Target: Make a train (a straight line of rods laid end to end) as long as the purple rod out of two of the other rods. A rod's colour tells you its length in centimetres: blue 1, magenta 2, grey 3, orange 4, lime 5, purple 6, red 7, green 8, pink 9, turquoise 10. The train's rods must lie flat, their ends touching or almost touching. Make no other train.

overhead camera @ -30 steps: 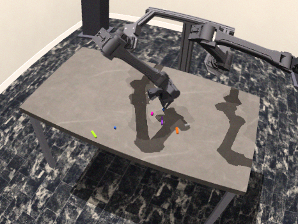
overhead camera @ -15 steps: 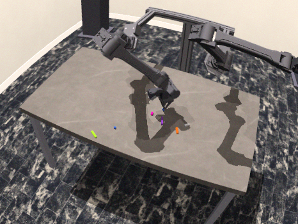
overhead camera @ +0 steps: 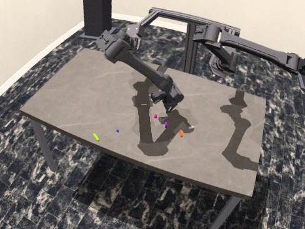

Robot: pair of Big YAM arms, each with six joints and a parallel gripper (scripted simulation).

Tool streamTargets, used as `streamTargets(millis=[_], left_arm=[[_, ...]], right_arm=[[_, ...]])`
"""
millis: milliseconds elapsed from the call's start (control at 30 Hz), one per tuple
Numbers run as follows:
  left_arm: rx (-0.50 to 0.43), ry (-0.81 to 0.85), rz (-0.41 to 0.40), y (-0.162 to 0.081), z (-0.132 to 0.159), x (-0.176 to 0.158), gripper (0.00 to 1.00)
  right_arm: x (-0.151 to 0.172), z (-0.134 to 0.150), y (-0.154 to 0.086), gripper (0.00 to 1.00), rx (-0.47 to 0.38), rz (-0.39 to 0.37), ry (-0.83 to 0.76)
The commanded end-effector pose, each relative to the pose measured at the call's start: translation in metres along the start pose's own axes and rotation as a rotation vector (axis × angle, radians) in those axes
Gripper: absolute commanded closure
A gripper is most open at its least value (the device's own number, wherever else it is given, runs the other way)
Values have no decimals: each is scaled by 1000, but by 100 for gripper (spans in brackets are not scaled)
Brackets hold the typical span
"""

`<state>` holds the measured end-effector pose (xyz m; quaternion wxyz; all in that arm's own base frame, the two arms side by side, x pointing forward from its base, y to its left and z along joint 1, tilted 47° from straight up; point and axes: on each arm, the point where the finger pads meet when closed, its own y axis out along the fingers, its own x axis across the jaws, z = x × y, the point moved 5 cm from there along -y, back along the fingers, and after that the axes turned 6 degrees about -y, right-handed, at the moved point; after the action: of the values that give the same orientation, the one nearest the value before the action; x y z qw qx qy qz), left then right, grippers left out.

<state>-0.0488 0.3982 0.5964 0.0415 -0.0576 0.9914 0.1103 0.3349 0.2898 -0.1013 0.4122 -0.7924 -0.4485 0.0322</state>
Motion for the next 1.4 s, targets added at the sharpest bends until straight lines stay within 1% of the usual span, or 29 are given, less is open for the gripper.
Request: streamTargets(millis=[0, 133, 1367], left_arm=[[-24, -6, -3, -6, -7, 3, 0], [-24, -6, -3, -6, -7, 3, 0], [-24, -6, -3, -6, -7, 3, 0]], right_arm=[[-1, -1, 10, 77, -1, 7, -9], [-1, -1, 14, 77, -1, 7, -10], [0, -1, 14, 77, -1, 6, -11]])
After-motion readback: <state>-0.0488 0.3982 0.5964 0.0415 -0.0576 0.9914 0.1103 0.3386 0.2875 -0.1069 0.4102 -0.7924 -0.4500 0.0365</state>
